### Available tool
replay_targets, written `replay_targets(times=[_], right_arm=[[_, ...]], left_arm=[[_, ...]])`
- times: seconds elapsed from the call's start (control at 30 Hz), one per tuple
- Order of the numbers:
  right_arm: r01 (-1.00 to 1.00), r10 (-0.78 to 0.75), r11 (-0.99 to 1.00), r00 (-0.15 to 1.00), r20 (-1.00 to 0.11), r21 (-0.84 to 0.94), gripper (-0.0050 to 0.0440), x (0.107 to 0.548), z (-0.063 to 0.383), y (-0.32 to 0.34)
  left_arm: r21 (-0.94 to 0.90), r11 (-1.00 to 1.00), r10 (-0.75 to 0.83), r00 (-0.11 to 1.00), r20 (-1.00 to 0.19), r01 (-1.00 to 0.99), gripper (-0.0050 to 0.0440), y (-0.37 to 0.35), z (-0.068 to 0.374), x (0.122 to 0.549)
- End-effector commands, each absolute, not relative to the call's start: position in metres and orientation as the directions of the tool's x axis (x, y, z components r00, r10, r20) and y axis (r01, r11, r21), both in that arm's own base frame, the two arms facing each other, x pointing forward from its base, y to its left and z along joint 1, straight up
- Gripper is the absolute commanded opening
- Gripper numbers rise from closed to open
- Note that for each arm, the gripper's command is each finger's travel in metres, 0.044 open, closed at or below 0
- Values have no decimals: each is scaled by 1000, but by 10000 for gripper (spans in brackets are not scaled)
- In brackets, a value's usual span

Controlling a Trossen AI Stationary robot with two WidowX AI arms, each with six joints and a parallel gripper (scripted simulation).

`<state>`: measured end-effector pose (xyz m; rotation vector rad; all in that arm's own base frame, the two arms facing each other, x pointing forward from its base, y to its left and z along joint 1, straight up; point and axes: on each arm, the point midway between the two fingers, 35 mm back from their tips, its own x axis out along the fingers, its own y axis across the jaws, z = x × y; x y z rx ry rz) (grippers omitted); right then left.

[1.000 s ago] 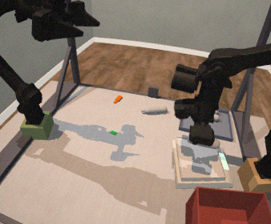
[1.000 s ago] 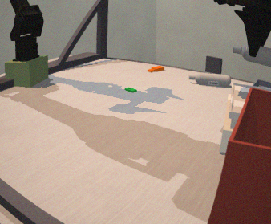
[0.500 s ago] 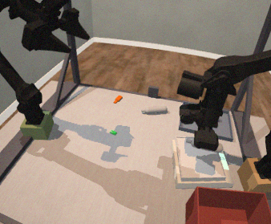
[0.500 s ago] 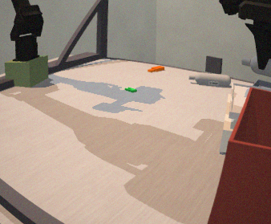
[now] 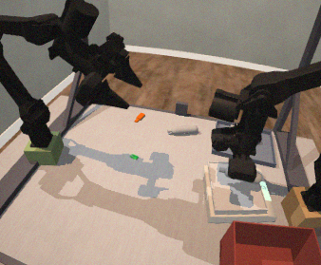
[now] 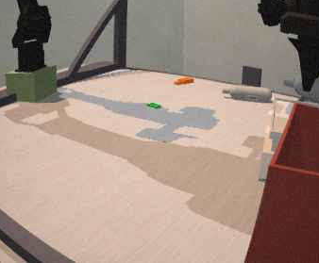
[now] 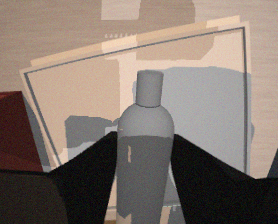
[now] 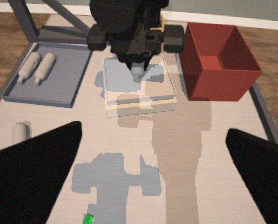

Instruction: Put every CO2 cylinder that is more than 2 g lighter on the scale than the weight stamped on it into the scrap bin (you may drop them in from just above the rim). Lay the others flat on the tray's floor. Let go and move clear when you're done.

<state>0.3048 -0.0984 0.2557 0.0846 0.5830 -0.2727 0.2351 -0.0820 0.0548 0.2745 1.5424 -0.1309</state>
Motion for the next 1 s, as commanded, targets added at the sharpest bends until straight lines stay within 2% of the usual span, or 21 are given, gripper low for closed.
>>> replay_targets(times=[0.0,0.33,0.63,0.97], right_arm=[[277,-234,961,814,-531,2,440,319,246,-100],[276,-234,961,816,-529,1,440,319,247,-100],[275,-236,962,824,-515,-1,440,319,254,-100],[275,-236,962,824,-515,-1,440,319,254,-100]], left_arm=[[92,964,83,45,-996,251,-50,-83,58,237],[91,964,80,52,-995,250,-50,-82,57,234],[94,963,88,32,-996,252,-50,-79,33,225],[93,964,82,54,-995,251,-50,-84,34,242]])
